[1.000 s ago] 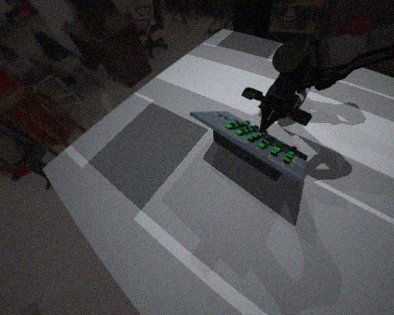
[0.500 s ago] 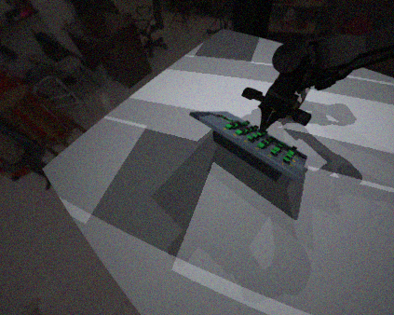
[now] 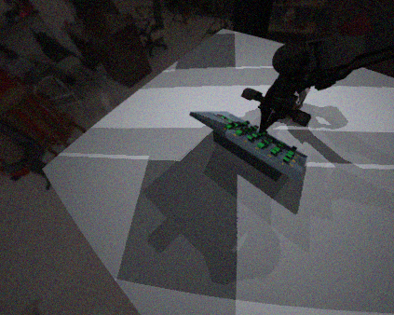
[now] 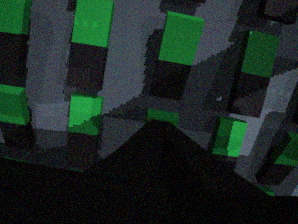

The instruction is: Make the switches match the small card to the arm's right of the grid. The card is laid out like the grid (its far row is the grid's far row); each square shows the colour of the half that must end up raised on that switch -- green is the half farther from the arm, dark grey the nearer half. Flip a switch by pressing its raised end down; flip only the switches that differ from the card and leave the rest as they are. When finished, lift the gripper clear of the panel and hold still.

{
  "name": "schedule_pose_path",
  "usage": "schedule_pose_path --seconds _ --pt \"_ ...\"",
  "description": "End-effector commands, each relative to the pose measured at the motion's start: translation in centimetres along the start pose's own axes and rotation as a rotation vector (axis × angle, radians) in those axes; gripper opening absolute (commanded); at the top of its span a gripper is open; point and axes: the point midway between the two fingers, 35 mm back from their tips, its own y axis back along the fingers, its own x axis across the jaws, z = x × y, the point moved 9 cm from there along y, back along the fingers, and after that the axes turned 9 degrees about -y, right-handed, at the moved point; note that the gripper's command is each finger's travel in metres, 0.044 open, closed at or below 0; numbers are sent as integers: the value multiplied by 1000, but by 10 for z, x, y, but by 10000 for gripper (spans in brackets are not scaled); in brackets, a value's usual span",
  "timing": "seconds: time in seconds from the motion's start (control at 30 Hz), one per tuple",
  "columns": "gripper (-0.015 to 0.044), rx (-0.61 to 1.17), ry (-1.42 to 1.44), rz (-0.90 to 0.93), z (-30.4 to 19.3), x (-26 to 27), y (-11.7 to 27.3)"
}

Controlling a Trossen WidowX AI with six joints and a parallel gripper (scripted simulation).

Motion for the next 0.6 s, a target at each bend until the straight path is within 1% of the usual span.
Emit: schedule_pose_path --seconds 0.0,0.57 --pt "0 -1 -4 -5 0 0 -1" --pt "0 -1 -4 -5 0 0 -3"
